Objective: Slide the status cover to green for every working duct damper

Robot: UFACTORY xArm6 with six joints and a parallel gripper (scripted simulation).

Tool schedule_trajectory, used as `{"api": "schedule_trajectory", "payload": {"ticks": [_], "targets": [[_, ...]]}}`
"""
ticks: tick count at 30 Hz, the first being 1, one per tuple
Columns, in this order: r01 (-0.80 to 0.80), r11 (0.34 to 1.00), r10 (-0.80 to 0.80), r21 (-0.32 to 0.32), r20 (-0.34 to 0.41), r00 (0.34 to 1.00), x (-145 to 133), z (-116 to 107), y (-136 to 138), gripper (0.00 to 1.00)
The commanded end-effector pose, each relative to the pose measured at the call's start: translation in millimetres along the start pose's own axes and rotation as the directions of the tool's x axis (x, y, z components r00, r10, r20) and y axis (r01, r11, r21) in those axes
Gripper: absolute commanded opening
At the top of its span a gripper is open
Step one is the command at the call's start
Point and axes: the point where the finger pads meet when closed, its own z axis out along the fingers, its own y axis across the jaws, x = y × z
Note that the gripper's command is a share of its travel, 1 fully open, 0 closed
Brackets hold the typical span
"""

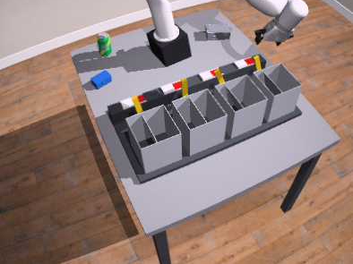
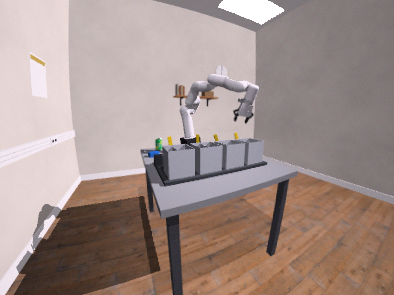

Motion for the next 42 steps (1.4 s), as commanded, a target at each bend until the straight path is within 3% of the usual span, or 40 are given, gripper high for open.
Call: {"api": "schedule_trajectory", "payload": {"ticks": [1,19,23,32,34,35,42], "targets": [[0.001,1.000,-0.001,-0.004,0.003,1.000,0.3,-2.3,0.3,1.00],[0.002,1.000,-0.002,-0.006,0.005,1.000,-1.3,-2.7,-0.8,1.00],[0.029,0.998,-0.028,-0.047,0.030,0.999,-33.5,-11.5,-23.9,1.00],[0.072,0.992,-0.064,-0.099,0.080,0.995,-81.3,-23.2,-65.7,1.00],[0.072,0.992,-0.064,-0.099,0.080,0.995,-81.3,-23.2,-65.7,1.00],[0.087,0.990,-0.076,-0.114,0.100,0.992,-97.1,-26.7,-81.9,1.00],[0.121,0.983,-0.100,-0.138,0.146,0.984,-129.1,-32.9,-119.1,1.00]]}}
